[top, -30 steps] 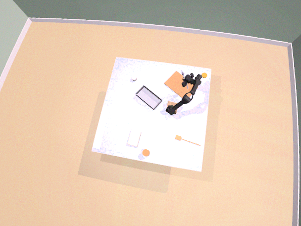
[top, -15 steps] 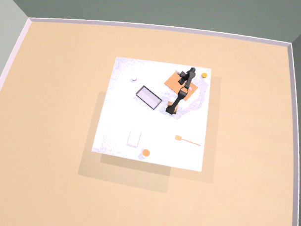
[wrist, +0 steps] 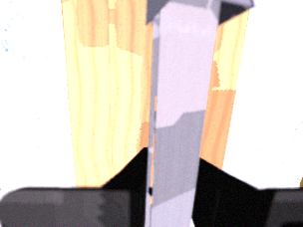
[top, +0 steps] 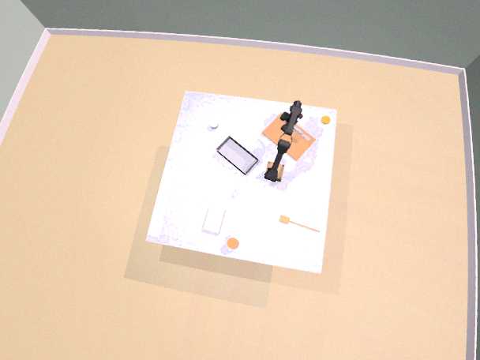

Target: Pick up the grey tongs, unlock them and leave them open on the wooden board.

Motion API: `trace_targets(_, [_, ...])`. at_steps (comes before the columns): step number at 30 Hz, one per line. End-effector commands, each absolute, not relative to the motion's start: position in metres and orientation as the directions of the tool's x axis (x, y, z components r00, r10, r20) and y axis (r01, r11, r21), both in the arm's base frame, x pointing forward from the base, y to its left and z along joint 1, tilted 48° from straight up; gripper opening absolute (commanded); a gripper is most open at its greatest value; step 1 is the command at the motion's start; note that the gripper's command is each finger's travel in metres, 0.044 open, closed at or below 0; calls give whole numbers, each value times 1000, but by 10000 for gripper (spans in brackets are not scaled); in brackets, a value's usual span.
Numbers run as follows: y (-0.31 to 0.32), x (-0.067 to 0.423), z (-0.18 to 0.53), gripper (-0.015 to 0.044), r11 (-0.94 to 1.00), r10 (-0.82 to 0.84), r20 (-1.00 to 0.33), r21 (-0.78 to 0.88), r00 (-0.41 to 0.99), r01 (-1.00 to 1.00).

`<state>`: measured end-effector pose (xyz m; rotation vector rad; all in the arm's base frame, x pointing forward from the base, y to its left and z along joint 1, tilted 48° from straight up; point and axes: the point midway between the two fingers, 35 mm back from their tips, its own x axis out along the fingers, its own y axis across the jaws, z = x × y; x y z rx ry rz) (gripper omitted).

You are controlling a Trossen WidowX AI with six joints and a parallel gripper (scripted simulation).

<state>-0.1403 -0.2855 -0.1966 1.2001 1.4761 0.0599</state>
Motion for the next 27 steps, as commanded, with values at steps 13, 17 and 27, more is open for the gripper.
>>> trace_targets(13, [-279,-142,-205,-150,471,684,-706,622,186,626])
trace_targets(17, [-275,-141,-210,-150,472,683,-707,621,186,626])
trace_targets(27, [-265,-139,-223,-150,474,681,-709,618,185,627])
